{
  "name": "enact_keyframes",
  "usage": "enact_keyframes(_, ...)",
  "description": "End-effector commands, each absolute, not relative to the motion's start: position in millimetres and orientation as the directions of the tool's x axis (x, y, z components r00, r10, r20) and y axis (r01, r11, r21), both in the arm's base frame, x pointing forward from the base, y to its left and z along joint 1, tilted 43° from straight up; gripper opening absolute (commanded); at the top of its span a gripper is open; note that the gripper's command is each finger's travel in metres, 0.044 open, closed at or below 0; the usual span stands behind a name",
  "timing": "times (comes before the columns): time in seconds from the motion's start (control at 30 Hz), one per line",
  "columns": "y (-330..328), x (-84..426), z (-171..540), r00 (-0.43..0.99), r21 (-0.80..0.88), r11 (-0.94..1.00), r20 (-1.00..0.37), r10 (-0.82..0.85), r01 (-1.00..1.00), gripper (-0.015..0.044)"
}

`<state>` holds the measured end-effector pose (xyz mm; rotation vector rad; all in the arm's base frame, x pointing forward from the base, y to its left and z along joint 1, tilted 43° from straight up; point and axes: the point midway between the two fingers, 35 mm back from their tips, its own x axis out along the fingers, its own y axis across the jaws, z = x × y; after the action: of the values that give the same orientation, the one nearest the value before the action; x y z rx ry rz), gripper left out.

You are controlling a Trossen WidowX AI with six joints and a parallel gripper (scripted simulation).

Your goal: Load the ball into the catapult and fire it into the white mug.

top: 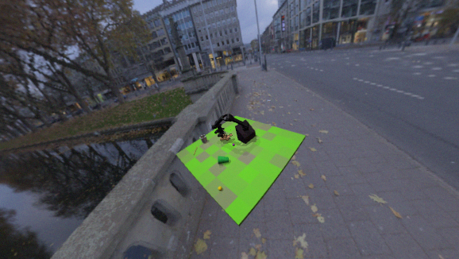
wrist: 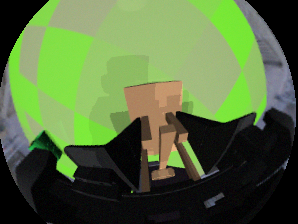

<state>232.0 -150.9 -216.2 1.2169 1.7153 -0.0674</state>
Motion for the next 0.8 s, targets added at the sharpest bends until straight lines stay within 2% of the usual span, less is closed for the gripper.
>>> enact_keyframes(0.0, -171.0, 238.5, -200.8, 0.016, 0.462, 0.507, -0.750, 0.661, 0.728, 0.0000)
enact_keyframes(0.77, -148.4, 242.5, -227.2, 0.018, 0.464, 0.503, -0.748, 0.664, 0.729, 0.0000)
